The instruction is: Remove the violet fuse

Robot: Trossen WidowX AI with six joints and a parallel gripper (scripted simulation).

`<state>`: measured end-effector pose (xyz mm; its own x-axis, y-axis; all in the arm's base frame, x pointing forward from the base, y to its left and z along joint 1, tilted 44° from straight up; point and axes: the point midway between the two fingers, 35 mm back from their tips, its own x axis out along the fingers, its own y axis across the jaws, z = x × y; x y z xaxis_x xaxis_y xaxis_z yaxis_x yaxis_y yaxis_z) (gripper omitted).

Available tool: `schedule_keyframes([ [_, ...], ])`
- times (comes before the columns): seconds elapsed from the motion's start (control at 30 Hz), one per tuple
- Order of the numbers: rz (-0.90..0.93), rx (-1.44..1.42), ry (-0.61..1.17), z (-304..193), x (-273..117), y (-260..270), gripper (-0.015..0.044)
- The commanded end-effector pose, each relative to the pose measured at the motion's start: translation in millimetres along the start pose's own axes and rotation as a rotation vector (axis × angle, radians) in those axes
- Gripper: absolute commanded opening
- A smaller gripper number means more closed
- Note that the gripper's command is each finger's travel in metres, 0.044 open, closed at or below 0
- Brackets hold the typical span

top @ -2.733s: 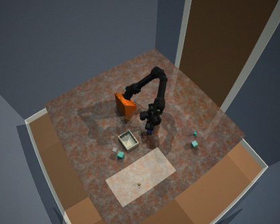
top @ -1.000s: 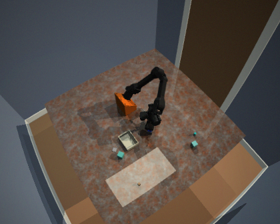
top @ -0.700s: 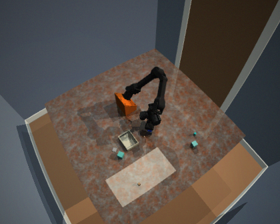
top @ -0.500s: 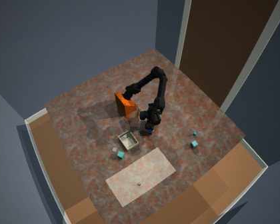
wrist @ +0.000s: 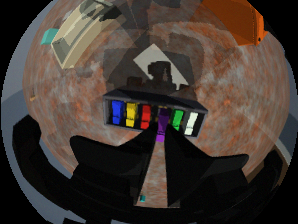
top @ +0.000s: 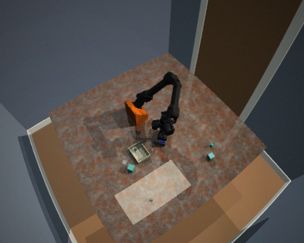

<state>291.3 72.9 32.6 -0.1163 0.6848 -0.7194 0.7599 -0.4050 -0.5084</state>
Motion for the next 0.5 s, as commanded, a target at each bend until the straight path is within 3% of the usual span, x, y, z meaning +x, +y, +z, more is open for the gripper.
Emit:
schedule_keyframes([
  [0.0, 0.005, -0.008, -0.003, -0.6, -2.8, 0.9, 0.0],
  [0.47, 0.004, -0.007, -0.002, -0.4, -9.6, 0.7, 0.0],
])
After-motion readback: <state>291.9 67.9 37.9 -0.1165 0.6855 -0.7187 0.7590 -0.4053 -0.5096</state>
